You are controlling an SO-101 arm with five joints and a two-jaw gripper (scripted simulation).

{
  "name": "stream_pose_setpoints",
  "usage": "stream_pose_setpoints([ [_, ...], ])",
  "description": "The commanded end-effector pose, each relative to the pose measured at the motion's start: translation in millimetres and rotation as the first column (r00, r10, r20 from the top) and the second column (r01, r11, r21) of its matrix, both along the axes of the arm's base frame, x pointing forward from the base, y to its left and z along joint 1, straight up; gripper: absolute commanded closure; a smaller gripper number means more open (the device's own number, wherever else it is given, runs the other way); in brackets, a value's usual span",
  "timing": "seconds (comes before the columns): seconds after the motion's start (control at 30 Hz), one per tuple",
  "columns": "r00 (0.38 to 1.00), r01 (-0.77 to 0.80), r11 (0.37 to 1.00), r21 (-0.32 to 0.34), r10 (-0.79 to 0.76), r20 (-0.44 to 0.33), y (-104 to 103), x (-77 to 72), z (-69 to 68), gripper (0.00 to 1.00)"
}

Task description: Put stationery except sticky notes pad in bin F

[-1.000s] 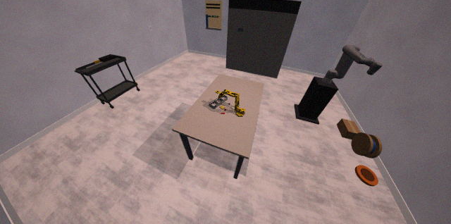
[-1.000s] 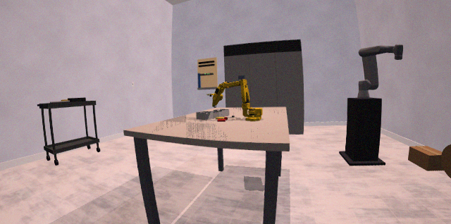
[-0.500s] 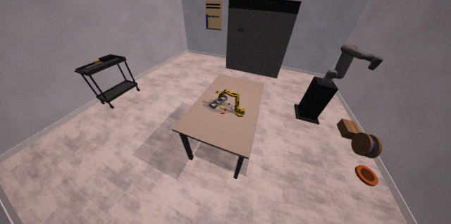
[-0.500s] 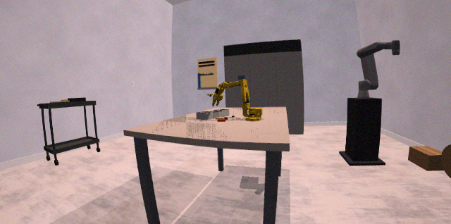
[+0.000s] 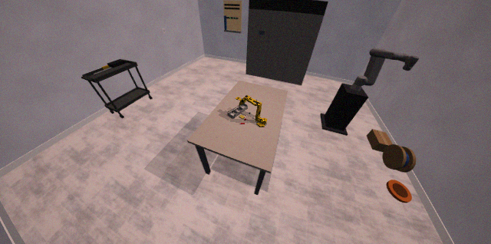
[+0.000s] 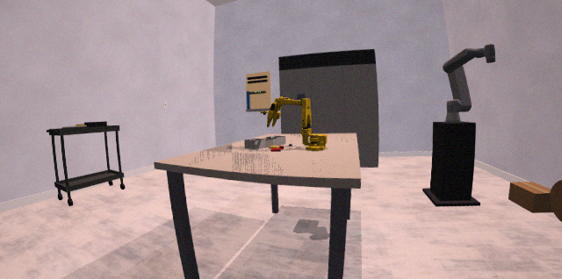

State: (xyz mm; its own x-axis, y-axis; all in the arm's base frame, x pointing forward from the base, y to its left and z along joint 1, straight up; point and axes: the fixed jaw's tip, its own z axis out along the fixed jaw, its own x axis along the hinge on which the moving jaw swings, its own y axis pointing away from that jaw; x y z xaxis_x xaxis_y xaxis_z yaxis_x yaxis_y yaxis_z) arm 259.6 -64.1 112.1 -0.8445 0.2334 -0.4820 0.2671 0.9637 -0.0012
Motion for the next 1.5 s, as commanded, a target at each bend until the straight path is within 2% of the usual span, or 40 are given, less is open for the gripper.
stream_pose_setpoints([
  [0.0, 0.997, 0.003, 1.000, -0.015, -0.002, 0.076, 1, 1.8, 24.5, 0.74],
  [0.17, 0.997, 0.000, 1.000, -0.014, 0.001, 0.072, 2, 0.8, 24.5, 0.74],
  [0.27, 0.999, -0.033, 0.999, -0.007, 0.033, 0.034, 12, -9.8, 23.4, 0.74],
  [0.33, 0.997, -0.076, 0.997, 0.003, 0.076, -0.016, 25, -24.6, 21.6, 0.74],
  [0.47, 0.973, -0.180, 0.983, 0.031, 0.182, -0.138, 51, -64.2, 15.7, 0.74],
  [0.57, 0.949, -0.235, 0.971, 0.048, 0.240, -0.204, 62, -87.3, 11.5, 0.74],
  [0.63, 0.949, -0.235, 0.971, 0.048, 0.240, -0.204, 62, -87.3, 11.5, 0.74],
  [0.73, 0.939, -0.253, 0.966, 0.054, 0.259, -0.226, 65, -95.2, 10.0, 0.74],
  [1.47, 0.939, -0.254, 0.966, 0.054, 0.259, -0.227, 65, -95.4, 10.0, 0.74],
])
